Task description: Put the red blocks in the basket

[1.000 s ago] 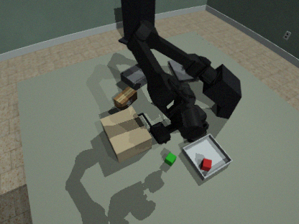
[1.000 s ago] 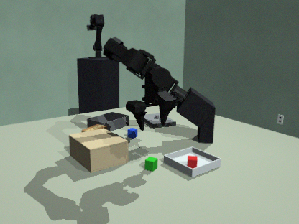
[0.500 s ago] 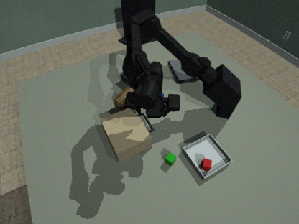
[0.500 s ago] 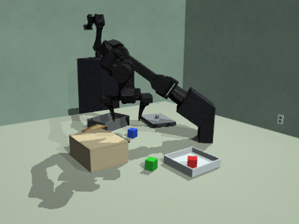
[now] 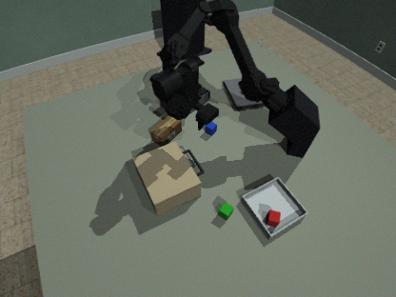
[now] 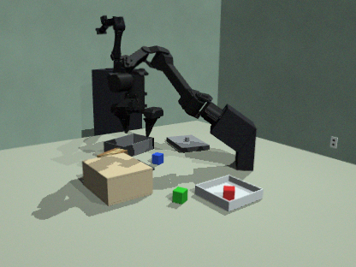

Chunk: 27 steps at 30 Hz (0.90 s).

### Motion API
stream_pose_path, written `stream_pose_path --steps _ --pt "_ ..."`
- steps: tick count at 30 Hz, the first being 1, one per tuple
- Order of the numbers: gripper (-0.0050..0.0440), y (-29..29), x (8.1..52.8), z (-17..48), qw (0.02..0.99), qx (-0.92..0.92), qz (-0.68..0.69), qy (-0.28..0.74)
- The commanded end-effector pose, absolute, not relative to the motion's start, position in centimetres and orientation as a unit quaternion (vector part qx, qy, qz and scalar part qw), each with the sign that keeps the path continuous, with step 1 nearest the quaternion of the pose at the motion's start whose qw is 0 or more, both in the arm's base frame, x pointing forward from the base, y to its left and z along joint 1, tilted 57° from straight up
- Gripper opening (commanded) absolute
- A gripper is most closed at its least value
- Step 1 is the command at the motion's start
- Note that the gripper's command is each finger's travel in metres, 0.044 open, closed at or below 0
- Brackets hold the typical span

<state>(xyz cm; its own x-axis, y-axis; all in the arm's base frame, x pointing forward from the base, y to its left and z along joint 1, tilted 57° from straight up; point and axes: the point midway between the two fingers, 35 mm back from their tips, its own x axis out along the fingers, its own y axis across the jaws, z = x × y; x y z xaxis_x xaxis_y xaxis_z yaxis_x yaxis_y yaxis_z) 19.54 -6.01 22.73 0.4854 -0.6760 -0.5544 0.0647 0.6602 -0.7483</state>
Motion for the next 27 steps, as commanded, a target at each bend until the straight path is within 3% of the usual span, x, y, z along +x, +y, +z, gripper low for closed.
stream_pose_path --steps 1,6,10,16,19,27 --pt "0.0440 -8.9 16.3 23.5 0.830 -0.231 -0.294 0.413" --pt "0.0440 -12.2 12.8 24.5 0.844 -0.176 -0.320 0.393" --pt "0.0440 -12.4 12.6 24.5 0.844 -0.176 -0.320 0.393" --pt "0.0440 -15.2 7.8 23.8 0.862 -0.005 -0.392 0.322" --pt "0.0440 -15.1 7.4 23.5 0.858 0.080 -0.422 0.281" --pt "0.0440 -15.1 7.0 22.9 0.858 0.080 -0.422 0.281"
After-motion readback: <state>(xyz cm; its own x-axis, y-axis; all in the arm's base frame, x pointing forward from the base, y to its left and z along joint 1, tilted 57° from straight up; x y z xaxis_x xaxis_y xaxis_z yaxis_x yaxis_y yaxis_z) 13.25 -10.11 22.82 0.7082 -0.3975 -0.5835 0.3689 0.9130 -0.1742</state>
